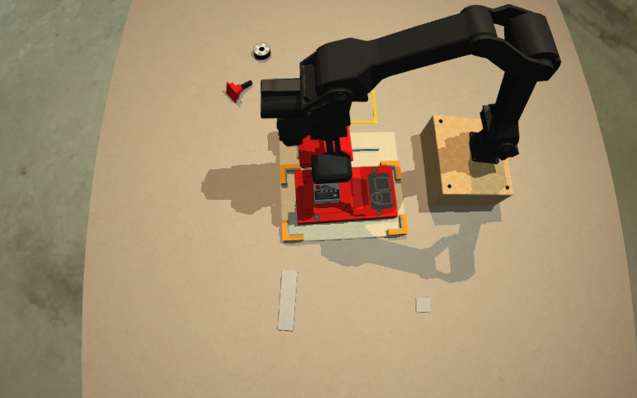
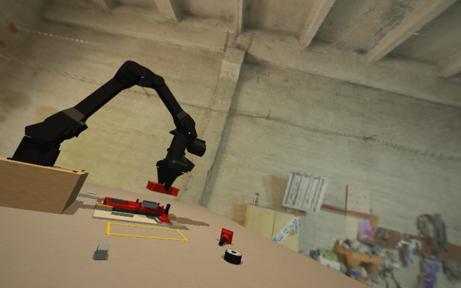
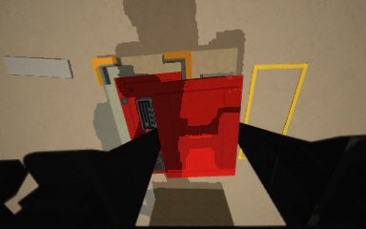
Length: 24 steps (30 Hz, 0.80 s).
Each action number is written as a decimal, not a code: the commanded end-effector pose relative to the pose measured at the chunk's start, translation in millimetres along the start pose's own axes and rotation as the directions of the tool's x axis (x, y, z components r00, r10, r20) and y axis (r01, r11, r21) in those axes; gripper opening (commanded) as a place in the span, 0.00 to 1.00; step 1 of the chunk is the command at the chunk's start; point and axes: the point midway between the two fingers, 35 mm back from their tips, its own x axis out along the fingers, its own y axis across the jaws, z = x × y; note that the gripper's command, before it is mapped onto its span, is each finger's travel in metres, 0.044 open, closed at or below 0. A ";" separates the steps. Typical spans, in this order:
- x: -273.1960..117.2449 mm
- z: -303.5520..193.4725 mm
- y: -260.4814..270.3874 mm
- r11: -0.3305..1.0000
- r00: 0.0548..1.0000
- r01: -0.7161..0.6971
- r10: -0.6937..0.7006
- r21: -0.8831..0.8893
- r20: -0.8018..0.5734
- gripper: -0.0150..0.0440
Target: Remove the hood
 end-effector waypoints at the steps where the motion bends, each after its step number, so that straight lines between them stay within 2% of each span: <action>1: -0.9 -1.5 -14.6 1.000 1.000 0.005 -0.005 -0.004 0.001 0.25; 24: -5.4 -21.1 -98.1 1.000 1.000 0.013 -0.013 -0.004 0.003 0.25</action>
